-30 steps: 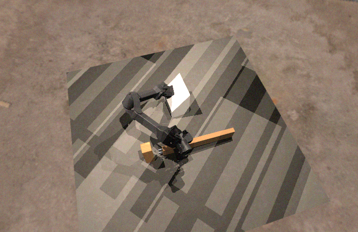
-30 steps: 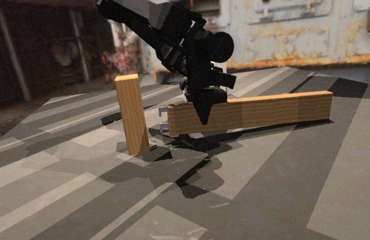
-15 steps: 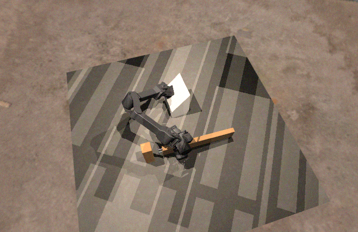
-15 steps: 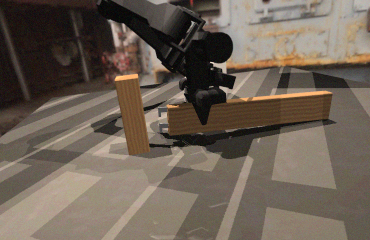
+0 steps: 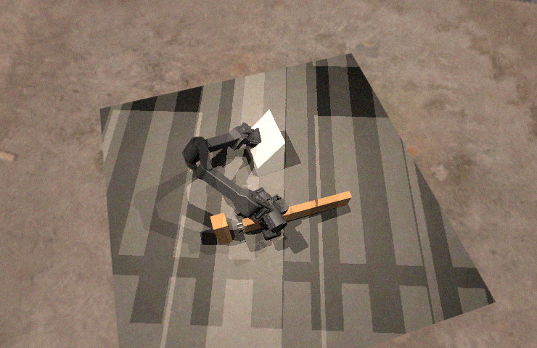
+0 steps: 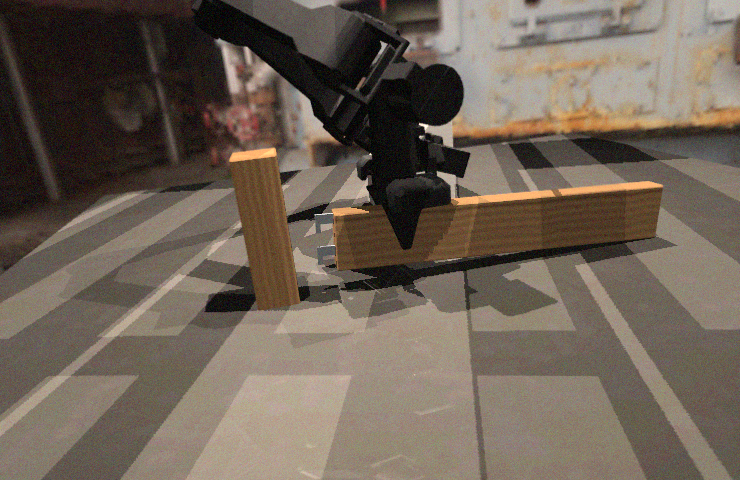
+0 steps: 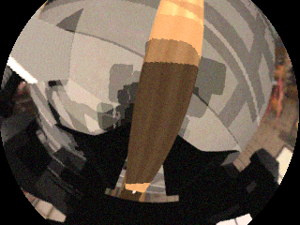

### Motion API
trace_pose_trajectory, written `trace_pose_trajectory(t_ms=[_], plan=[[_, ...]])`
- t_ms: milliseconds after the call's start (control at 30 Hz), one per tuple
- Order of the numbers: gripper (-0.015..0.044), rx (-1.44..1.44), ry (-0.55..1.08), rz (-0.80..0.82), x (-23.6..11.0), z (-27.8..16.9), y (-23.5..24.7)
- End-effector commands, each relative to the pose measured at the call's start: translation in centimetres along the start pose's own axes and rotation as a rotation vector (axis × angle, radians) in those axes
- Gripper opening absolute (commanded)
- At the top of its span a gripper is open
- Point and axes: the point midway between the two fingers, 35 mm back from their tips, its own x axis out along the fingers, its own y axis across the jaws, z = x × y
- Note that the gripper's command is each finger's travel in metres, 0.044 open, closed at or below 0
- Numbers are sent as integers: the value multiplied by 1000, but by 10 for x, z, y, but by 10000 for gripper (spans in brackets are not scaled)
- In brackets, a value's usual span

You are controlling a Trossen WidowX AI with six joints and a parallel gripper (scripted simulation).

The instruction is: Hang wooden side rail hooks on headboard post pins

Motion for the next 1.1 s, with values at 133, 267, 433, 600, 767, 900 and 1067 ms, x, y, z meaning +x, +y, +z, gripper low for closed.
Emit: trace_pose_trajectory(t_ms=[133, 267, 433, 600, 767, 900, 1067], plan=[[0, -13, -4, -11, -4, 0, -1], [0, -13, -4, -11, -4, 0, -2], [0, -13, -4, -11, -4, -1, -2], [0, -13, -4, -11, -4, -1, -2], [0, -13, -4, -11, -4, -2, -1], [0, -13, -3, -11, -4, -2, -1], [0, -13, -3, -11, -4, -3, -1]])
